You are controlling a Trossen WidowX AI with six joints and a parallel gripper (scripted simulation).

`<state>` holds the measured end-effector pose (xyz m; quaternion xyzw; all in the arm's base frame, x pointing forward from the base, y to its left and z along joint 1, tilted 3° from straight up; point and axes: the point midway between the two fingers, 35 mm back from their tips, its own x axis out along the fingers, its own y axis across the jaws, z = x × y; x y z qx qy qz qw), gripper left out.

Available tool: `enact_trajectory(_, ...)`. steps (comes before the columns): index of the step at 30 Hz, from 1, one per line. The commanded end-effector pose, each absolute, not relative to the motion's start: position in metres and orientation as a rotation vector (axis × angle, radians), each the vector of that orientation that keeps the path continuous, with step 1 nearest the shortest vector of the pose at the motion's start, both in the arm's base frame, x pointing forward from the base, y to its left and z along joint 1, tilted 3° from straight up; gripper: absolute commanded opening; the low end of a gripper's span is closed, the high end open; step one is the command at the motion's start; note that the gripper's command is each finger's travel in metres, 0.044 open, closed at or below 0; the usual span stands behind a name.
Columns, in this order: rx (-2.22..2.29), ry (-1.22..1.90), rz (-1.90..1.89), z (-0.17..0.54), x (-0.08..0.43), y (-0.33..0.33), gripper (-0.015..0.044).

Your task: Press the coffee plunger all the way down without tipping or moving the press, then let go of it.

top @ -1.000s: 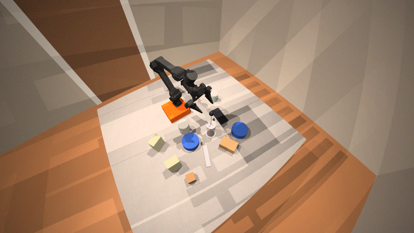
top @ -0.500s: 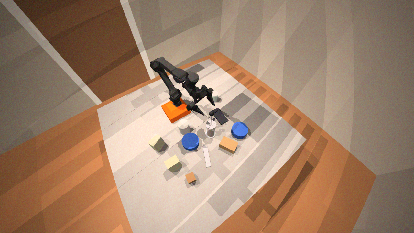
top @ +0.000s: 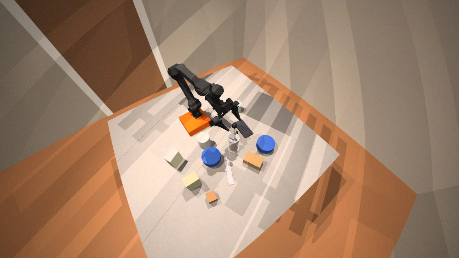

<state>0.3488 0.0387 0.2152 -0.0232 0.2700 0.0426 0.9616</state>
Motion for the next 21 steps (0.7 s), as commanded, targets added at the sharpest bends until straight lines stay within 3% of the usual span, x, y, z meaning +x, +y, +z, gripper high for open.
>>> enact_trajectory(1,-0.049,0.550,0.088,0.2117,0.3516,0.0391,0.0414)
enact_trajectory(12,-0.049,0.550,0.088,0.2117,0.3516,0.0391,0.0125)
enact_trajectory(21,-0.049,0.550,0.088,0.2117,0.3516,0.0391,0.0115)
